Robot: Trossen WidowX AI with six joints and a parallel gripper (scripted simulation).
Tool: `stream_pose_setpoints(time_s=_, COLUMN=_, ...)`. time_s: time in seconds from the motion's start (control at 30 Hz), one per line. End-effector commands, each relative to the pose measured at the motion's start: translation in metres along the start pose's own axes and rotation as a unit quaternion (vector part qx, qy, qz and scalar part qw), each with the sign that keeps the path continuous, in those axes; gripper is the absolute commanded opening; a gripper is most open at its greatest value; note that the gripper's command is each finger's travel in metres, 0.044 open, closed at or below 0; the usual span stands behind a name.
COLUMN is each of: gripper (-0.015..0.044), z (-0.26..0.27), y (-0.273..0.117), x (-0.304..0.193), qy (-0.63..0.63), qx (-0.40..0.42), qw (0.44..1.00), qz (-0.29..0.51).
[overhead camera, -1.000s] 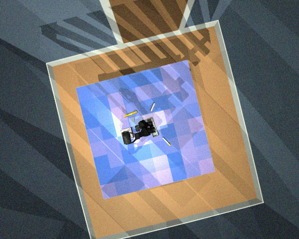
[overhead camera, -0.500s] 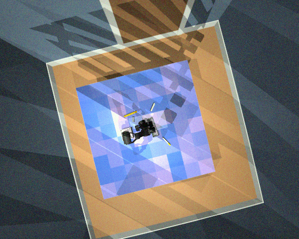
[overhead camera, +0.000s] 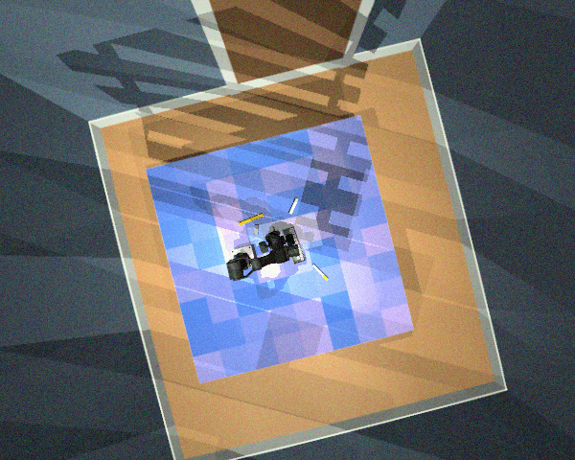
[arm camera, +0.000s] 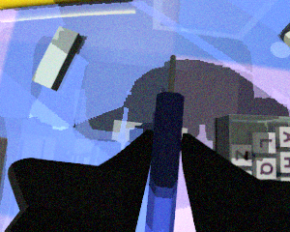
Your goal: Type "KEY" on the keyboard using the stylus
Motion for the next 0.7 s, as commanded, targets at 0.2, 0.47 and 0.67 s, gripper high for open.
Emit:
stream_pose_setpoints(time_s=0.2, gripper=0.0, z=0.0, y=-0.015, x=0.009, qy=-0.002, qx=-0.002, qw=1.0, qz=0.0)
stream_pose_setpoints(time_s=0.47, gripper=0.0, z=-0.013, y=-0.007, x=0.014, qy=0.043, qx=0.064, qw=0.992, qz=0.101)
stream_pose_setpoints(time_s=0.67, gripper=0.0, z=-0.024, y=-0.003, x=0.022, qy=0.07, qx=0.11, qw=0.97, qz=0.207)
Point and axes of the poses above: the point midway between the two fingers, 35 mm back from their tips, its own y axis out along the fingers, its own z axis across the jaws, x = y × z, the point moved 9 cm from there along -y, back along the fingers, and after that the axes turned 3 degrees about -y, right-handed, at the moved point
